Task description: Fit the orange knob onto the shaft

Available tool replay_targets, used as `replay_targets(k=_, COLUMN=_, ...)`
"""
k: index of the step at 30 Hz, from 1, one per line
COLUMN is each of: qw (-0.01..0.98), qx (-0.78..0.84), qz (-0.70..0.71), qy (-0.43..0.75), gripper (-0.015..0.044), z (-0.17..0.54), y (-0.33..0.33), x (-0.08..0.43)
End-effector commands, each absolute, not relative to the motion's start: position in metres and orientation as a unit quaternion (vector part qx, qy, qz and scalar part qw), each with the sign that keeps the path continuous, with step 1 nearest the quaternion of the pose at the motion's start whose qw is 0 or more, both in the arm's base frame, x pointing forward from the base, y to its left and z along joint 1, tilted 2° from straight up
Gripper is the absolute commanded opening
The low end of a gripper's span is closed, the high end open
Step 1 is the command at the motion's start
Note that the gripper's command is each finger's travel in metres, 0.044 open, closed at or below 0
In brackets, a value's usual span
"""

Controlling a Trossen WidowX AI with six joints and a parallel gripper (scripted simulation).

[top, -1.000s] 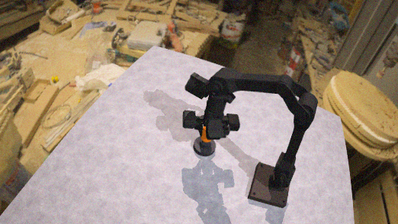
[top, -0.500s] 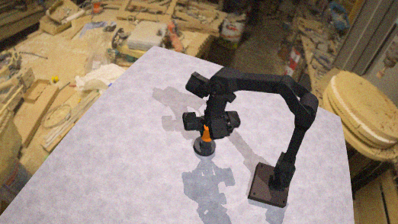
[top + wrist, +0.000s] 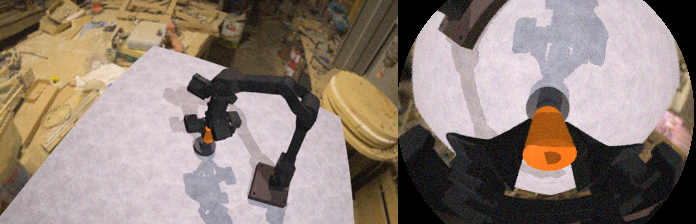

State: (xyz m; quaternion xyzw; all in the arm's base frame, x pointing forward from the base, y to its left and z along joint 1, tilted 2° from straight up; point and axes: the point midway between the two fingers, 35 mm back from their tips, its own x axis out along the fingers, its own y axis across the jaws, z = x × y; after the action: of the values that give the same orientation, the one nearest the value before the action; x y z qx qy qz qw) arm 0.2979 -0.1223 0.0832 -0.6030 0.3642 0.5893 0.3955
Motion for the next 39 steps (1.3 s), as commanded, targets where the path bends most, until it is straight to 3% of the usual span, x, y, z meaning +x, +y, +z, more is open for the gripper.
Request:
replay_targets(k=1, qw=0.395, qx=-0.604, qz=0.591, qy=0.362, gripper=0.0, z=0.082, y=-0.1219, x=0.2977)
replay_targets(k=21, qw=0.395, qx=-0.604, qz=0.59, qy=0.362, gripper=0.0, z=0.0864, y=-0.1232, x=0.3011)
replay_targets(k=28, qw=0.333, qx=-0.64, qz=0.623, qy=0.302, gripper=0.0, z=0.0885, y=-0.1242, x=0.3037)
replay_targets(k=39, qw=0.33, qx=-0.642, qz=0.625, qy=0.298, gripper=0.0, z=0.0871, y=-0.1251, x=0.3067)
